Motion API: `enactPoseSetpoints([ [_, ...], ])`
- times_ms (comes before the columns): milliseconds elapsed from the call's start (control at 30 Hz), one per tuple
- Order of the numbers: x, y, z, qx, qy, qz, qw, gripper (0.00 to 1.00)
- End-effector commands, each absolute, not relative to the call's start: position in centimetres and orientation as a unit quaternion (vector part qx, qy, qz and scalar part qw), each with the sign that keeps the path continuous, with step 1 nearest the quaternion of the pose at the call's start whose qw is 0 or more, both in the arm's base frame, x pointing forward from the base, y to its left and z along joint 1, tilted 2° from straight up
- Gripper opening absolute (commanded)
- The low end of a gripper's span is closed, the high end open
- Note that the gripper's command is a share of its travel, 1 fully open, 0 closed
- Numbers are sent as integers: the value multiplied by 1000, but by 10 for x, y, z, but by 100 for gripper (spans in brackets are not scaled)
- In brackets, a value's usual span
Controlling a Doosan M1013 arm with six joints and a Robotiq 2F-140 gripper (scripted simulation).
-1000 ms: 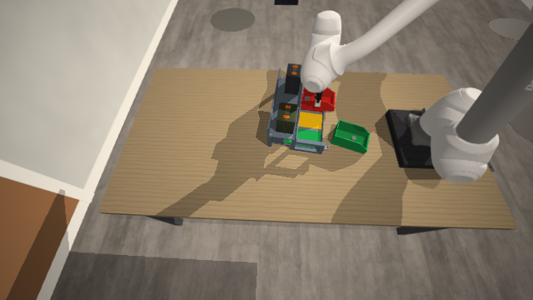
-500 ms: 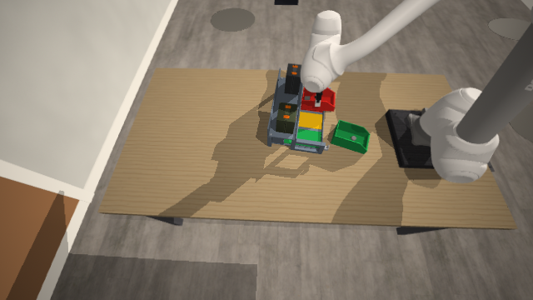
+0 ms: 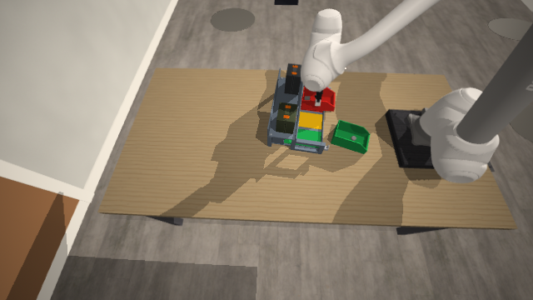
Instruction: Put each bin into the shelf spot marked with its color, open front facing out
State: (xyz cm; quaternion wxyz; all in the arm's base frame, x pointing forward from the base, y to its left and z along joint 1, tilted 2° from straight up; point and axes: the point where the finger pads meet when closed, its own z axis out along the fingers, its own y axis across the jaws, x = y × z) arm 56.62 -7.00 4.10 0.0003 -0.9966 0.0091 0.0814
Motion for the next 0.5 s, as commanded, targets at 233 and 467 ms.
enactPoseSetpoints([
  [233,566,-70,47,-997,9,81,0,15],
  [467,567,-70,56,-997,9,81,0,15],
])
